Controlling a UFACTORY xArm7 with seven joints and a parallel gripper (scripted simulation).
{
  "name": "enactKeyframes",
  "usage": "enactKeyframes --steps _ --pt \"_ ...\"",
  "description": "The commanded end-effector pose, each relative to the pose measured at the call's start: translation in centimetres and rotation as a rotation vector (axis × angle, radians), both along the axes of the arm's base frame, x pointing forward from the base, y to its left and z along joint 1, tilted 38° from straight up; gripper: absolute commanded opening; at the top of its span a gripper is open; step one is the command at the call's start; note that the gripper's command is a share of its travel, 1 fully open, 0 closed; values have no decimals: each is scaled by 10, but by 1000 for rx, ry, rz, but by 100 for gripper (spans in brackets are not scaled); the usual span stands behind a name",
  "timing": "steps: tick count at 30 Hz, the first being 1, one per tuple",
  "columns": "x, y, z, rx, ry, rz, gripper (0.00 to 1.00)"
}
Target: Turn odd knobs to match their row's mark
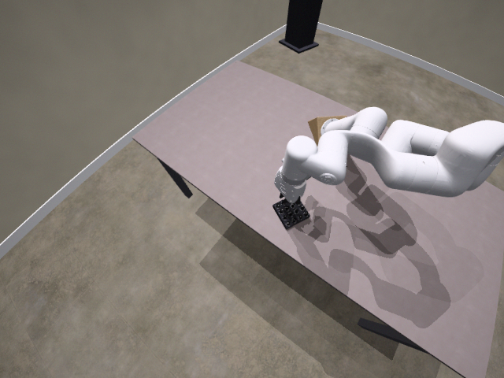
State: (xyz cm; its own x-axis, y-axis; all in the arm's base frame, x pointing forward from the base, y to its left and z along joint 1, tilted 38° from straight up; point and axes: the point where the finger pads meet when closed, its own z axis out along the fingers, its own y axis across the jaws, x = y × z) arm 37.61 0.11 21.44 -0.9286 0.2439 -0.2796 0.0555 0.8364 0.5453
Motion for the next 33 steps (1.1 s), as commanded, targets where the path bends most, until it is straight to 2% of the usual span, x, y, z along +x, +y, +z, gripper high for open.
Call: enactKeyframes --steps 1,9,14,33 --pt "0 -1 1 0 -3 -2 19" --pt "5 -1 9 14 16 -32 19" --pt "22 1 37 65 85 -143 19" --pt "22 1 38 66 86 -145 19"
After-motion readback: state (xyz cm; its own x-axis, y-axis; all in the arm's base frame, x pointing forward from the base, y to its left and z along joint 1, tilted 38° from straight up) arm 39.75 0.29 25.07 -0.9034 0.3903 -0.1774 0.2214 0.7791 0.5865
